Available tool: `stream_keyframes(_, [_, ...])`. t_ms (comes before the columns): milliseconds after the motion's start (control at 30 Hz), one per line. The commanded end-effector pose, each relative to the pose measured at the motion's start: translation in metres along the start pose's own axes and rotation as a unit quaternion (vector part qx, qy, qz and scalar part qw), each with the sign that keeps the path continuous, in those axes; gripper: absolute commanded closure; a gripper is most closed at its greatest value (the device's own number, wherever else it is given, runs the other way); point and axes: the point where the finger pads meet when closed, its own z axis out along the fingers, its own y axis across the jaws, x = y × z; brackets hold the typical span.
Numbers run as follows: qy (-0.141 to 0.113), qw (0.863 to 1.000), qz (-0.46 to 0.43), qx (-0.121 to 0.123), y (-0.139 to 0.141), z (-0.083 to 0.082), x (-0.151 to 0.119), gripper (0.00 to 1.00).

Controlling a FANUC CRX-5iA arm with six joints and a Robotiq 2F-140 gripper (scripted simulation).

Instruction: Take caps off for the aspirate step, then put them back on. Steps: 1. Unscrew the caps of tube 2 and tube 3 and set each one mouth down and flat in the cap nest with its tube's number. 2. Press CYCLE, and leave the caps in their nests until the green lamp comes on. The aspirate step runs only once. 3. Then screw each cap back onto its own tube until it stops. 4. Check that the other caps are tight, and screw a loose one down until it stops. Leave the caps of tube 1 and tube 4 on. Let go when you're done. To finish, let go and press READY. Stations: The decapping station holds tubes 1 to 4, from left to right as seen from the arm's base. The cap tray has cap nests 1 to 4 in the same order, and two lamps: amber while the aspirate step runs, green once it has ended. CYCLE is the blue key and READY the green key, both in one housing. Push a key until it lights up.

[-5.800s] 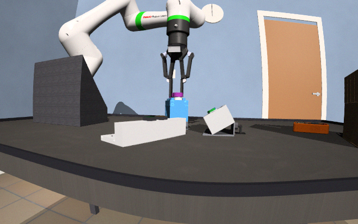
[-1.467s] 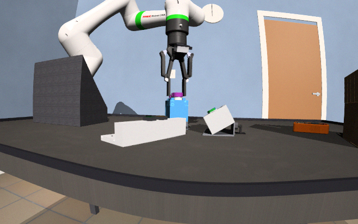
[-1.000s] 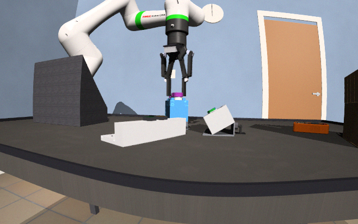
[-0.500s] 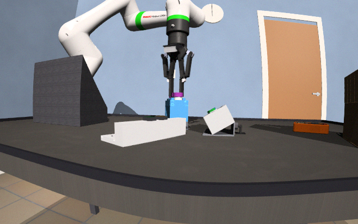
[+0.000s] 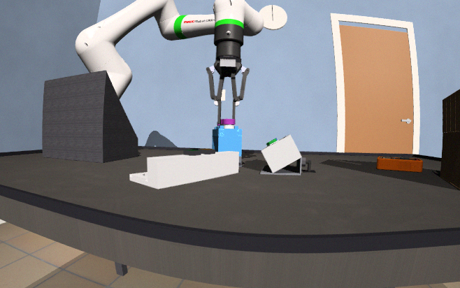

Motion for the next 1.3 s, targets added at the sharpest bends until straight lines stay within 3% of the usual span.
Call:
stream_keyframes(0, [-0.003, 0.994, -0.114, 0.003, -0.0004, -0.0010, 0.0005, 0.70])
stream_keyframes(133, [-0.003, 0.977, -0.212, 0.004, -0.0004, -0.0013, 0.0005, 0.70])
stream_keyframes(267, [-0.002, 0.951, -0.309, 0.004, -0.0004, -0.0014, 0.0005, 0.70])
stream_keyframes(333, [-0.002, 0.951, -0.309, 0.004, -0.0004, -0.0014, 0.0005, 0.70])
stream_keyframes(367, [-0.002, 0.944, -0.331, 0.004, -0.0004, -0.0015, 0.0005, 0.70])
stream_keyframes(533, [-0.002, 0.944, -0.331, 0.004, -0.0004, -0.0016, 0.0006, 0.70])
stream_keyframes(567, [-0.002, 0.944, -0.331, 0.004, -0.0004, -0.0009, 0.0005, 0.59])
stream_keyframes(967, [-0.002, 0.944, -0.331, 0.004, -0.0004, -0.0009, 0.0005, 0.59])
stream_keyframes(1067, [-0.003, 0.977, -0.211, 0.004, -0.0004, -0.0009, 0.0006, 0.59])
stream_keyframes(1267, [-0.003, 0.996, -0.086, 0.003, -0.0004, -0.0009, 0.0006, 0.59])
